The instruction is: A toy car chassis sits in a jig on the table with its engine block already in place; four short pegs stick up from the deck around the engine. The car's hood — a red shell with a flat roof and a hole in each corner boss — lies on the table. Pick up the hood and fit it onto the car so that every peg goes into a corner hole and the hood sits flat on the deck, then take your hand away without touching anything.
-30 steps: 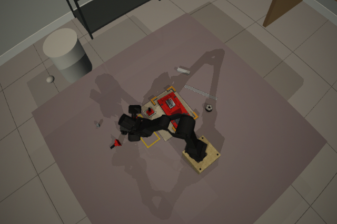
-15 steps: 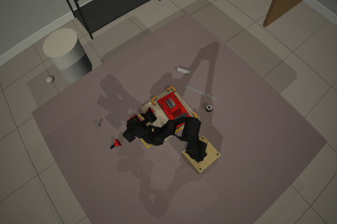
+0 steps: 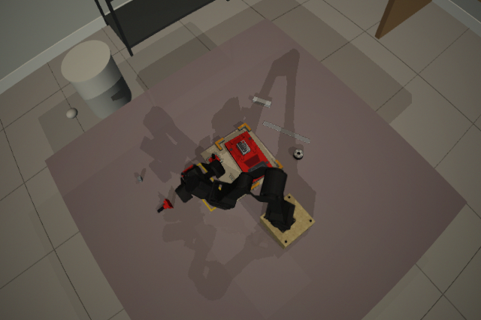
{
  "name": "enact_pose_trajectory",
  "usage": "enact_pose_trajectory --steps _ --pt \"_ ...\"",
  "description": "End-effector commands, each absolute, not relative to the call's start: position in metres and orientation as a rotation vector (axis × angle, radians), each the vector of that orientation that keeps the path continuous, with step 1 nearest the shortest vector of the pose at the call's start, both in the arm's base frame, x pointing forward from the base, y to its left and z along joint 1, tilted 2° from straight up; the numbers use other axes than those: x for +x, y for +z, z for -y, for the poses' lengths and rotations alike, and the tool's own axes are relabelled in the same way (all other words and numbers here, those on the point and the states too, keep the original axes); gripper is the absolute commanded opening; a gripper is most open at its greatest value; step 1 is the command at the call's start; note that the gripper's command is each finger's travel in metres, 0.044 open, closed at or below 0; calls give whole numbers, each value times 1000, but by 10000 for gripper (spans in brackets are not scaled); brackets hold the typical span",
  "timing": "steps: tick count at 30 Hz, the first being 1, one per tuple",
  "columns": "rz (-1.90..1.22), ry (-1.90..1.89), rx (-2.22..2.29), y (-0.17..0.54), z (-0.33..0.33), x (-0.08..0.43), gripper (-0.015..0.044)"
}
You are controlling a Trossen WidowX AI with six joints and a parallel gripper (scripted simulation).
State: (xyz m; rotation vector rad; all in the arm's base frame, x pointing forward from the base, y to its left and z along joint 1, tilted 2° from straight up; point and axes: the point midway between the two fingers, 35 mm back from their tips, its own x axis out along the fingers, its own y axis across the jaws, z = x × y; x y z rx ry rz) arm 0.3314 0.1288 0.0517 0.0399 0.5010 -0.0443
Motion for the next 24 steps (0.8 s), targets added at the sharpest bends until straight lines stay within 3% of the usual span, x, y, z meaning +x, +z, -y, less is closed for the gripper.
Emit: enact_pose_trajectory --steps 1,24 --pt "-498 -49 48 50 -129 332 440" --pt "-493 -48 51 35 -131 334 440"
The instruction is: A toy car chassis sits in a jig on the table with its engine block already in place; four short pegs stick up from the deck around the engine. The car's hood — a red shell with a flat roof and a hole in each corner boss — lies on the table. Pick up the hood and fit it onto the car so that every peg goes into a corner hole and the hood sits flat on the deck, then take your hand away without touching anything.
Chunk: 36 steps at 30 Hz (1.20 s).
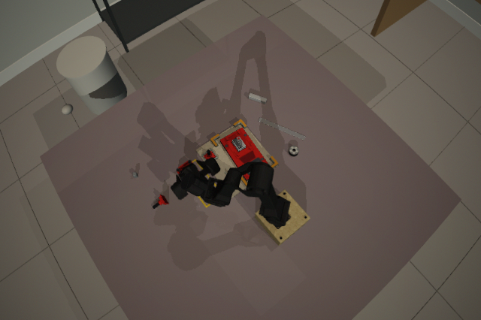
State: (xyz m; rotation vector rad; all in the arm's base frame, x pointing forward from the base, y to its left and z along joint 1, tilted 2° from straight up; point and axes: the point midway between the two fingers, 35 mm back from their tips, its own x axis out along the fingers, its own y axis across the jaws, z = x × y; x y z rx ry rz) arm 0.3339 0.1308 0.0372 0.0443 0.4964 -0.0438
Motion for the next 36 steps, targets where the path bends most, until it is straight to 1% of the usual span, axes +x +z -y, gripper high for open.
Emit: enact_pose_trajectory --steps 1,36 --pt "-493 -48 51 35 -131 334 440" --pt "-486 -46 56 13 -132 336 440"
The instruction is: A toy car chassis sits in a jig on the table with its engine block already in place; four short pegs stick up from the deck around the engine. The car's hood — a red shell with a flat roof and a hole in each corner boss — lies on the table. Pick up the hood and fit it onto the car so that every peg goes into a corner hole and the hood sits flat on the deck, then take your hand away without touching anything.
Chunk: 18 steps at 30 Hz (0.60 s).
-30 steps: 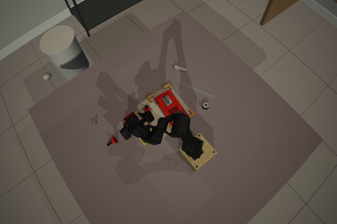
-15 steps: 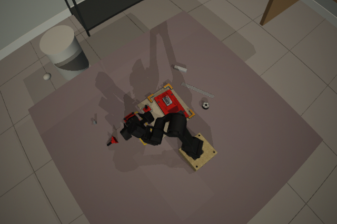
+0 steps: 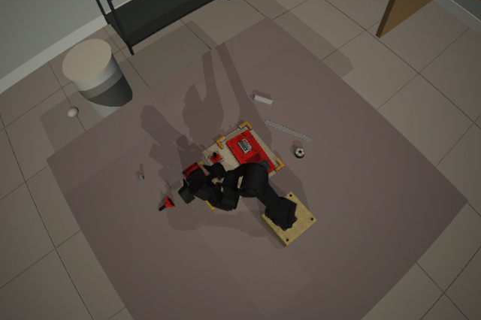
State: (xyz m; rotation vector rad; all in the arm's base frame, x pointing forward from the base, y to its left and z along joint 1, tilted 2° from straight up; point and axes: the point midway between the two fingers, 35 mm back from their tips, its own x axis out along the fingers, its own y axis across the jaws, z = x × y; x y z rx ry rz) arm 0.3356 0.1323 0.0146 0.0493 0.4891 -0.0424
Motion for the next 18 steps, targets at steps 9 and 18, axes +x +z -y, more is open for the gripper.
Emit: enact_pose_trajectory --steps 9,18 --pt "-484 -46 57 7 -132 336 440" --pt "-482 -46 58 2 -132 335 440"
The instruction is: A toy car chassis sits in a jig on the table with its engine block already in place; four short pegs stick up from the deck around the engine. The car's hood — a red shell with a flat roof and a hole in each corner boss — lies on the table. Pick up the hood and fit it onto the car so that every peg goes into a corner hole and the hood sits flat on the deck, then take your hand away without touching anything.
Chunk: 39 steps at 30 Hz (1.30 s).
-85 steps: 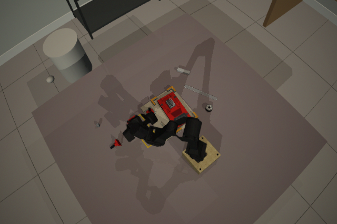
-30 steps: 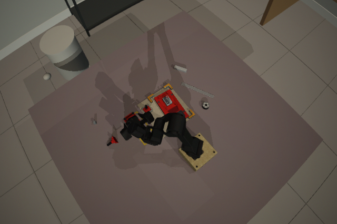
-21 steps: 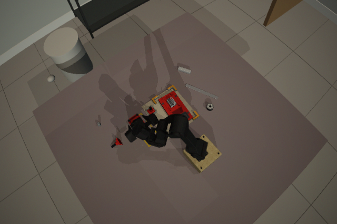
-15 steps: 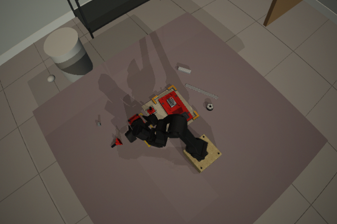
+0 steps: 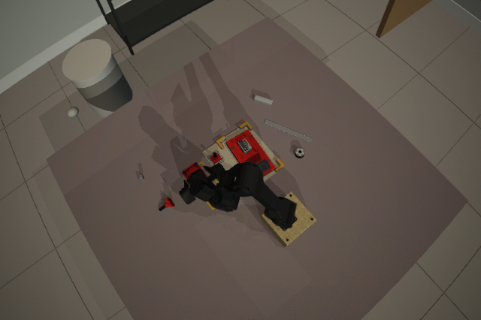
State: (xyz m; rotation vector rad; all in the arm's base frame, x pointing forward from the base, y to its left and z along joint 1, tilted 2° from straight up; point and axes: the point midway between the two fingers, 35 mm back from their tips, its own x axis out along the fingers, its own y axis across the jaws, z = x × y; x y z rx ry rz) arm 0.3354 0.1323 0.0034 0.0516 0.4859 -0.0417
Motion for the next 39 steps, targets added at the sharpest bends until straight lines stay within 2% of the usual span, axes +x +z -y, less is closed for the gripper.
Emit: enact_pose_trajectory --steps 1,39 --pt "-482 -46 58 2 -132 335 440" --pt "-482 -46 59 -16 -133 336 440"
